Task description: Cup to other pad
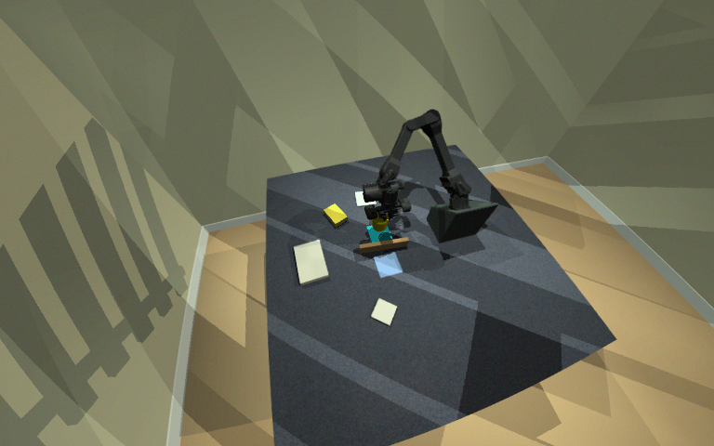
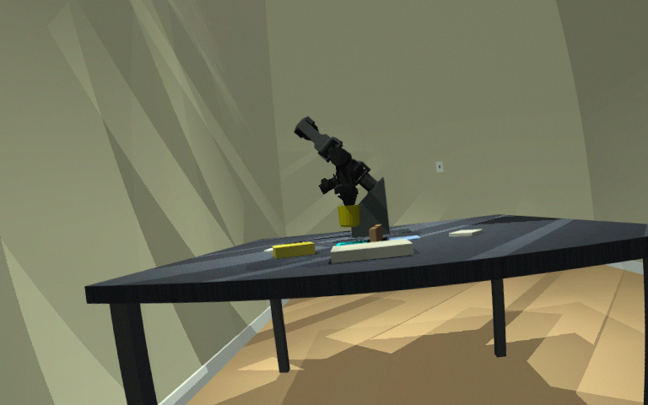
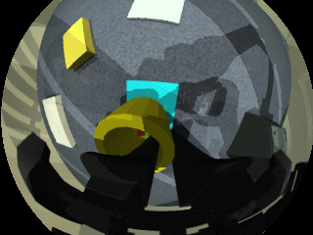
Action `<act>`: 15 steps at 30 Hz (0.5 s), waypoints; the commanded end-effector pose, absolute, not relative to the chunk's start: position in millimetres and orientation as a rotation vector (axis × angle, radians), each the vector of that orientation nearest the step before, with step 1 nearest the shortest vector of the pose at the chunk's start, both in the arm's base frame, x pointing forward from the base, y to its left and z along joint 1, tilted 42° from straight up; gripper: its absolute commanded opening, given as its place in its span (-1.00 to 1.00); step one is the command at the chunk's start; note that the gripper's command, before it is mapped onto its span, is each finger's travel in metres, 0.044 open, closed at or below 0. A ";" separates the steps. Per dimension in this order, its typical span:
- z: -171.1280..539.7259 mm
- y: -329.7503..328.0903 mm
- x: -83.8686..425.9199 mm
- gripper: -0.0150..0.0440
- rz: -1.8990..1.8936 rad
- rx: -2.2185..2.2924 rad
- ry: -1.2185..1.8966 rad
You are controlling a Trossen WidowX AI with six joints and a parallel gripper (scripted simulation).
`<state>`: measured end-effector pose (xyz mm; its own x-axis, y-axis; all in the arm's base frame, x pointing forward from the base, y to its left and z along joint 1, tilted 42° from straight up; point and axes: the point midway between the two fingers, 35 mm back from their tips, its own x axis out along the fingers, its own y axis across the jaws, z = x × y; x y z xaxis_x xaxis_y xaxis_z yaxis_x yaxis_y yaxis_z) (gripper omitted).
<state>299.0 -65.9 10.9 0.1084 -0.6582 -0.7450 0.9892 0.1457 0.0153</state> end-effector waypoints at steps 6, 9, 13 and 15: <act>-0.7 -76.2 298.0 -0.49 -1.334 0.594 0.687; -3.7 -79.1 298.3 -0.49 -1.334 0.594 0.687; -7.8 -83.0 298.7 -0.49 -1.334 0.594 0.687; -9.9 -85.0 298.9 -0.49 -1.334 0.593 0.687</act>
<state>301.5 -80.8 -4.2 0.1087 -0.6607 -0.7427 0.9892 0.1457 0.0152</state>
